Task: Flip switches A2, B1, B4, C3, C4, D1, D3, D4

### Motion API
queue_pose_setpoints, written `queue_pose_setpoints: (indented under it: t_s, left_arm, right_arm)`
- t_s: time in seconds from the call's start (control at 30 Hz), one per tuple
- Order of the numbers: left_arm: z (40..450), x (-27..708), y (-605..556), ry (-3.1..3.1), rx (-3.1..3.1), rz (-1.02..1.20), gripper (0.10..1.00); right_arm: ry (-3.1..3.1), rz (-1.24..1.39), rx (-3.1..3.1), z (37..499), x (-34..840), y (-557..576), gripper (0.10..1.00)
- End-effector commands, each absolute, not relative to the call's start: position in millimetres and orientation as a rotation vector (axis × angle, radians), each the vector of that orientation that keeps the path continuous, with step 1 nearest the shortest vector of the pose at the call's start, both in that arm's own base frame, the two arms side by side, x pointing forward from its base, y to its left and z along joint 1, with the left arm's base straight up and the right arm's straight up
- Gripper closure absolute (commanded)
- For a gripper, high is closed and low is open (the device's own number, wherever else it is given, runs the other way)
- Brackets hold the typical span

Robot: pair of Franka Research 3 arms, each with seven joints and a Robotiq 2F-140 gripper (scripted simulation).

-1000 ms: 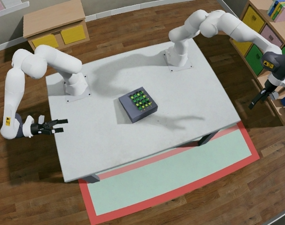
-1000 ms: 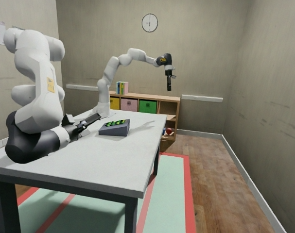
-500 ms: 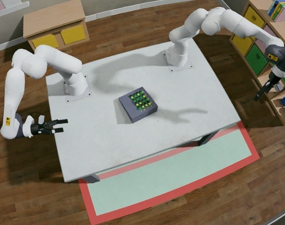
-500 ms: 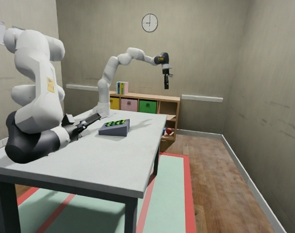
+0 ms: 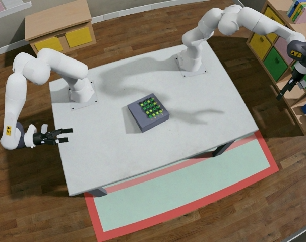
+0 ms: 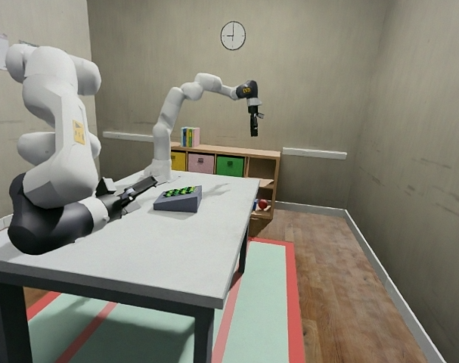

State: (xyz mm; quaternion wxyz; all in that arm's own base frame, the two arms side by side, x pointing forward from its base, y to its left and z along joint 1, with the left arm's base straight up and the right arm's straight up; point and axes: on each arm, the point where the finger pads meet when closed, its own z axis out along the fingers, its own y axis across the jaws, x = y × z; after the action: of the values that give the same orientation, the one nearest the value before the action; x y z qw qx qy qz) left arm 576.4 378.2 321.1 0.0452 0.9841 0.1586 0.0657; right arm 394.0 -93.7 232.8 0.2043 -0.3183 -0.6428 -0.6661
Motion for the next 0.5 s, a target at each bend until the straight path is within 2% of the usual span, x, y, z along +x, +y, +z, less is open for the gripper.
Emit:
queue_pose_setpoints:
  t_s: [0.0,0.47]
  left_arm:
    - [323.2,561.6,391.3,0.466,3.016,0.191,0.098]
    - [333.1,512.5,436.0,0.542,3.019,0.181,0.098]
  right_arm:
    - [-1.793,-1.858,-0.888,232.9,394.0,-93.7,0.098]
    - [-1.793,-1.858,-0.888,232.9,394.0,-93.7,0.098]
